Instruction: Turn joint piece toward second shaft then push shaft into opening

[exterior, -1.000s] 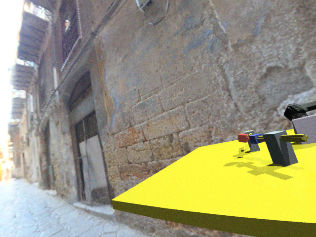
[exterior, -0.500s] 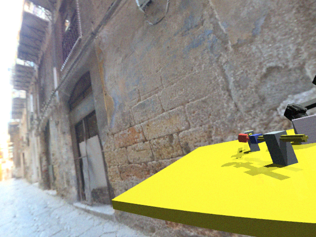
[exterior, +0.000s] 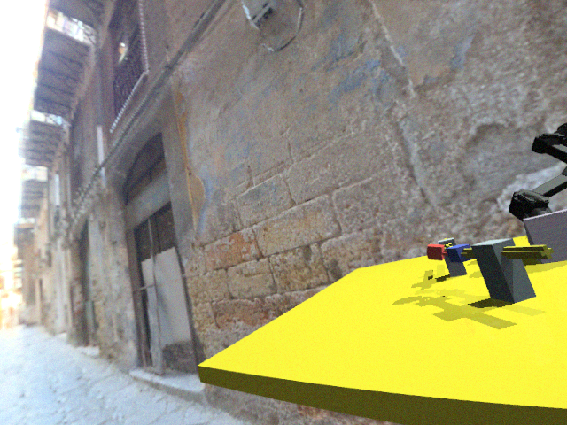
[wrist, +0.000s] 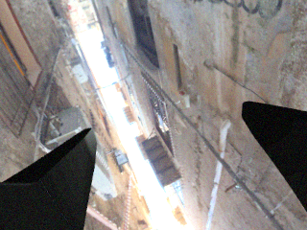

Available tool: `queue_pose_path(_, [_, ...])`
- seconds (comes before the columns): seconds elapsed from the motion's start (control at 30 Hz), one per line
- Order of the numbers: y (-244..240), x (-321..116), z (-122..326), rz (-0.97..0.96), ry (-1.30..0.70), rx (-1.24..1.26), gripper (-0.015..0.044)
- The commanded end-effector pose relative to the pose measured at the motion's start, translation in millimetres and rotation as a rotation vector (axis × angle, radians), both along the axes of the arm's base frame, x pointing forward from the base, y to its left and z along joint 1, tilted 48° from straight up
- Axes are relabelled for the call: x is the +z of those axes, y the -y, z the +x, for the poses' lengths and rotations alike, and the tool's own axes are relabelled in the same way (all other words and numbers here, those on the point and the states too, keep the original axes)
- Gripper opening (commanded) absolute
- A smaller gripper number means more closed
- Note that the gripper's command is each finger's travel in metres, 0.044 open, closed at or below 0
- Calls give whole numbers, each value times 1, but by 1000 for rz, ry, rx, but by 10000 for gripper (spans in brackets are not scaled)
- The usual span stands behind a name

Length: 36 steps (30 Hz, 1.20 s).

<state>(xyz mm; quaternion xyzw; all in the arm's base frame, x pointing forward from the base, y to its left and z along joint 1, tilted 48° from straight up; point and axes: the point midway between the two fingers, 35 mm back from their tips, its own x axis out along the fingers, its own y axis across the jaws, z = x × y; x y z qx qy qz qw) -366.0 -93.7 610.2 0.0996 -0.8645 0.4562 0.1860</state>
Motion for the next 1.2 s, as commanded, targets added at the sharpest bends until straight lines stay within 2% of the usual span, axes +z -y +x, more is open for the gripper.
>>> queue_pose_path(0.0, [-14,25,27,11,-99,-18,440])
queue_pose_path(0.53, [-85,103,181,112,-487,-304,440])
queue_pose_path(0.87, [-110,121,254,181,-614,-457,440])
queue_pose_path(1.17, [-151,127,356,172,-751,-717,440])
